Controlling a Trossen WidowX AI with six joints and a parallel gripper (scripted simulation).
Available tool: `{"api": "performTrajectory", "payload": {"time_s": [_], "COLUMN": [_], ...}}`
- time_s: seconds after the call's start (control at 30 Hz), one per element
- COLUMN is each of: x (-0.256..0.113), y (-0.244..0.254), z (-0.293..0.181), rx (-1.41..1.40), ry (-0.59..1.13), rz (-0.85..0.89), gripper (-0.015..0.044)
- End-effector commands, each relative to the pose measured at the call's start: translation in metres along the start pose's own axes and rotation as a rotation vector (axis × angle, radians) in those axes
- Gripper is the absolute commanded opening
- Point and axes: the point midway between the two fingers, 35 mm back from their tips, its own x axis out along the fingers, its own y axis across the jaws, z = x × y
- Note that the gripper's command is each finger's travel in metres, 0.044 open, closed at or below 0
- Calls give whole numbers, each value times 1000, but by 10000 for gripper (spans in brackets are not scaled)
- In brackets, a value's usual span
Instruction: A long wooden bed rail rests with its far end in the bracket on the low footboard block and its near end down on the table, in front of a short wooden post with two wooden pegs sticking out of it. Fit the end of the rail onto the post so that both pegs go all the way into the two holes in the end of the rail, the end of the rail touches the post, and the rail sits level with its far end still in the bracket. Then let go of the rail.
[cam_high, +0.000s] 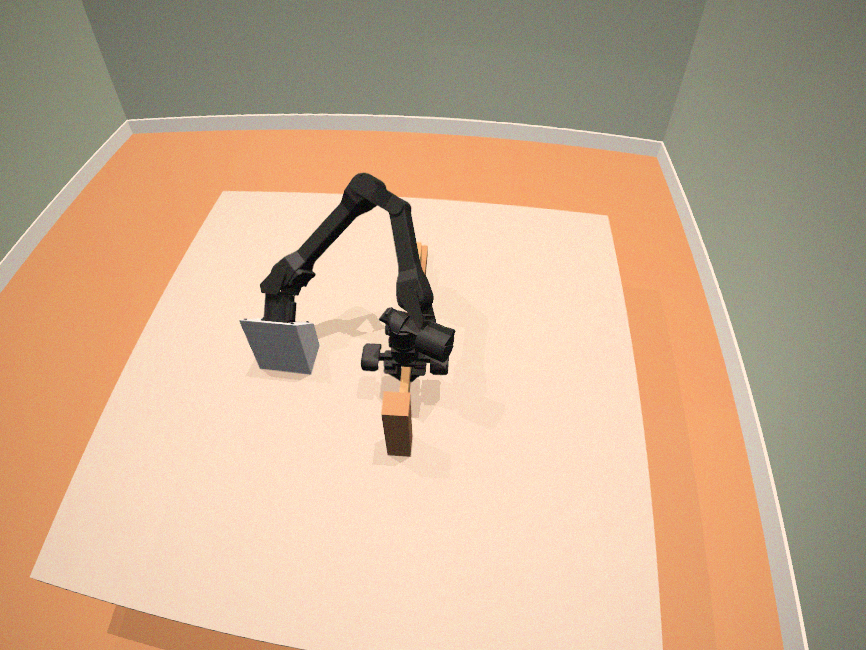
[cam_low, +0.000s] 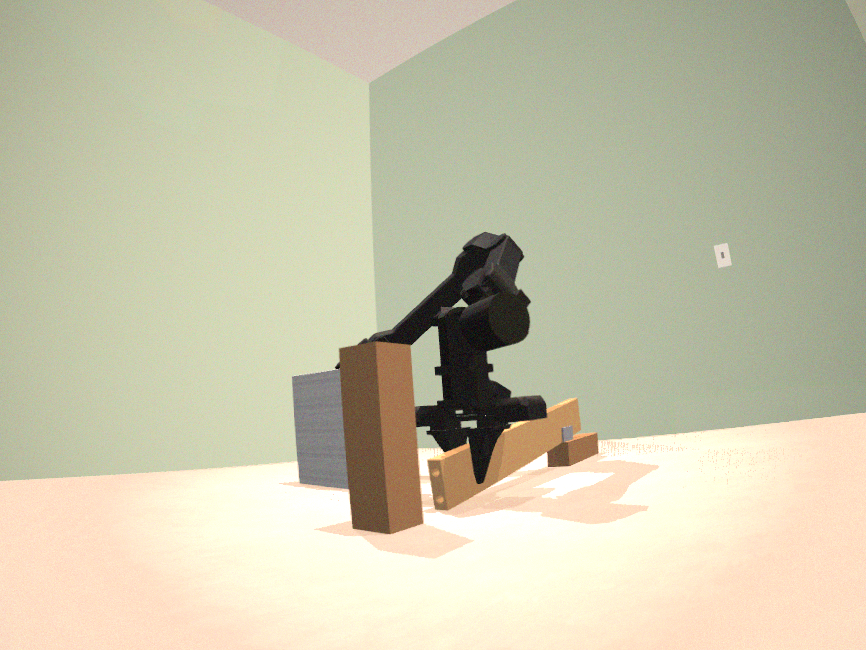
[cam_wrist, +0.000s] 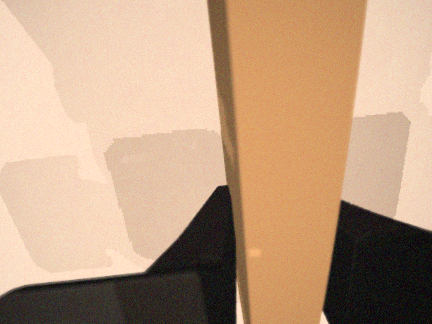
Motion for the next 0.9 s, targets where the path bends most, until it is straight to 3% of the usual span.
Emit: {"api": "performTrajectory", "payload": {"time_s": [0.0,0.87], "x": [1,-10], "y": [1,-2], "z": [0,0], "rx": [4,3], "ry": [-5,-4], "rz": [1,1], "gripper": [0,0]}}
